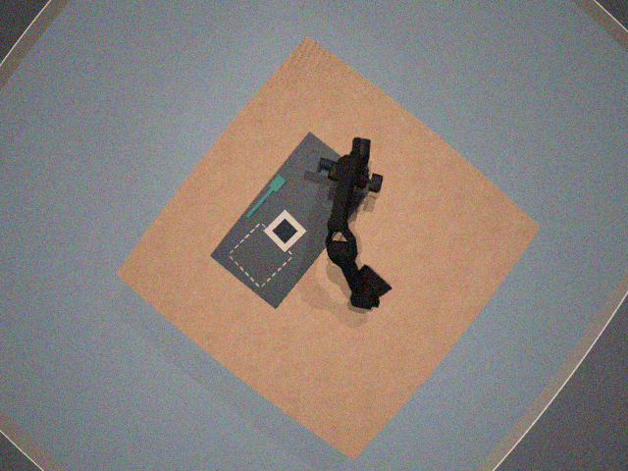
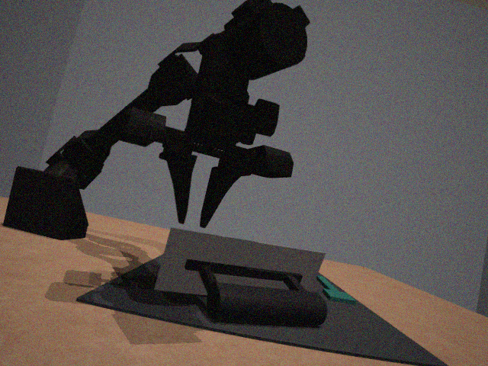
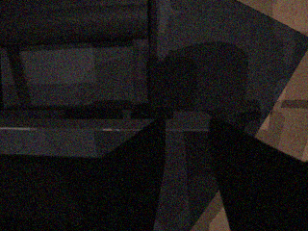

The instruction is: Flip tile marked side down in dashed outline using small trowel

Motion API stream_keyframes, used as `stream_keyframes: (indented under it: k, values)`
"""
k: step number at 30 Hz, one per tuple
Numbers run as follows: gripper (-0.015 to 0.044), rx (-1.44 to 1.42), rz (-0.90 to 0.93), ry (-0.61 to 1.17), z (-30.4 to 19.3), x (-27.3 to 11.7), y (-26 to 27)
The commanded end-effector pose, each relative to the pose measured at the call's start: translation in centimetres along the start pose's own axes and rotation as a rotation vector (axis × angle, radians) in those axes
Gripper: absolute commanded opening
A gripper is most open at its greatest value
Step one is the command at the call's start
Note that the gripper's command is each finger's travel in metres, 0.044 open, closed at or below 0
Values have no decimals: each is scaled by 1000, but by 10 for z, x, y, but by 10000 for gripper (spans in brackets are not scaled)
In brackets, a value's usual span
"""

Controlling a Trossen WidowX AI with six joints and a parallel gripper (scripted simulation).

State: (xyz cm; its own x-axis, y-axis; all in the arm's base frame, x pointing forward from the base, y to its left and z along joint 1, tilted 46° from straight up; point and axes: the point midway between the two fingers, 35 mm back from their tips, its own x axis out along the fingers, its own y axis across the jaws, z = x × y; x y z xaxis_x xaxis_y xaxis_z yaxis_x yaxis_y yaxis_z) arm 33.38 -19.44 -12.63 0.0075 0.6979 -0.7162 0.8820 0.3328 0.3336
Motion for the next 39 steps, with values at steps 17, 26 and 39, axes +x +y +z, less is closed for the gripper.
stream_keyframes:
  k: [17, 26, 39]
  values:
    - [100, 3, 4, -1, -8, 10, 1]
    - [100, 3, 4, -1, -8, 10, 1]
    - [100, 3, 4, -1, -8, 10, 1]
